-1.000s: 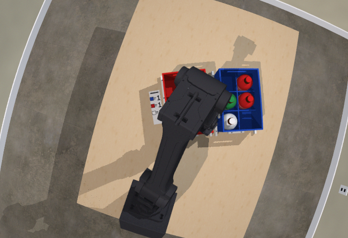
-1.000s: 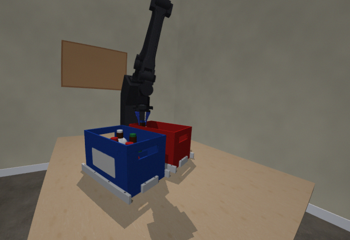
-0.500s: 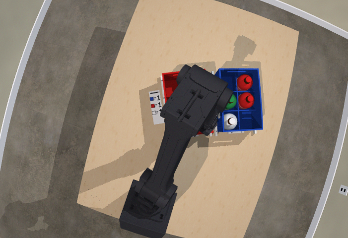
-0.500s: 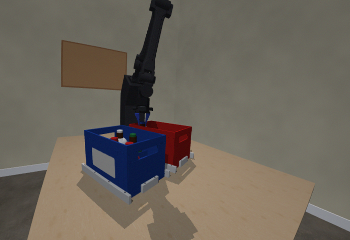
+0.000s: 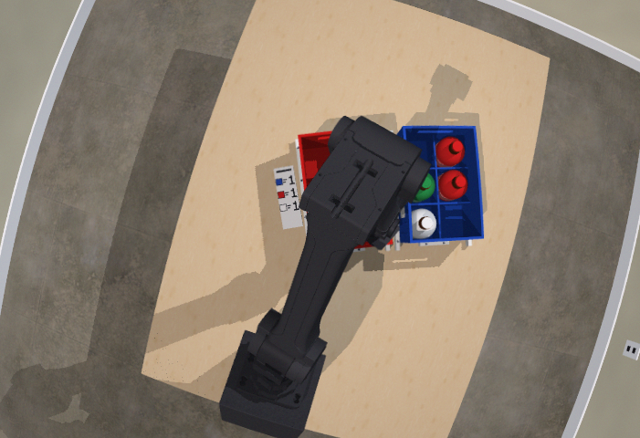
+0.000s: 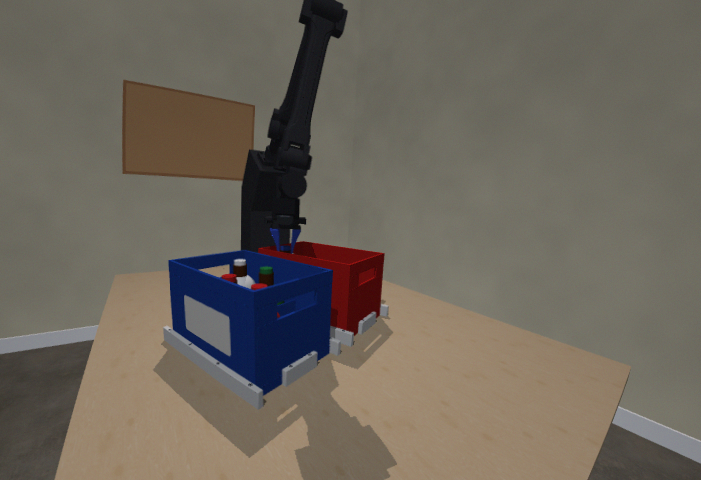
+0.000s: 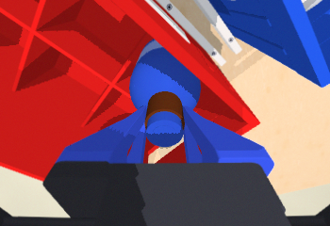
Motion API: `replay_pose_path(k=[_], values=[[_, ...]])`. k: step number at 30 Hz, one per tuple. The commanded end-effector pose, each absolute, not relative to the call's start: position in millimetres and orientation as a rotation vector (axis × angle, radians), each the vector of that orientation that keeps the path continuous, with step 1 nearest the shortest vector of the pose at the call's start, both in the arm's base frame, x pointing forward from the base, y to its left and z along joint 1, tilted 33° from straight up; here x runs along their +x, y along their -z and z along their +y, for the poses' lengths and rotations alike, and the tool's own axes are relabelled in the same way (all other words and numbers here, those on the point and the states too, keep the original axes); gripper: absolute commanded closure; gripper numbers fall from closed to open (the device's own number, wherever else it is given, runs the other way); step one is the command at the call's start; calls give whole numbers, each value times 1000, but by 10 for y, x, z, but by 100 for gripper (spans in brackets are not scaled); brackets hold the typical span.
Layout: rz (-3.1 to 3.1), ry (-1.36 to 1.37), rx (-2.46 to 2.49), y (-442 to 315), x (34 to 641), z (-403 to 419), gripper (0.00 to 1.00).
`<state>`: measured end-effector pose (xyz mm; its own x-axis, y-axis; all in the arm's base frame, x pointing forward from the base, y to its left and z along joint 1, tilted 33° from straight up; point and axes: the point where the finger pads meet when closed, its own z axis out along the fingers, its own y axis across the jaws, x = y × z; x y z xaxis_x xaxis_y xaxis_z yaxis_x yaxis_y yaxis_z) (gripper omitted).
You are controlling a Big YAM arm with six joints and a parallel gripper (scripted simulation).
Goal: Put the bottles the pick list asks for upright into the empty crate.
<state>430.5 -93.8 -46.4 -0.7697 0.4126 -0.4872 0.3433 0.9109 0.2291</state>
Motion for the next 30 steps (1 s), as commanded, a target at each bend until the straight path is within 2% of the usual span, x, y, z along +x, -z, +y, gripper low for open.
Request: replay_pose_path(k=[1,30], values=[[2487,-167,542,343,4380,-954,100],[2500,-168,547,521,4441,-949,100]])
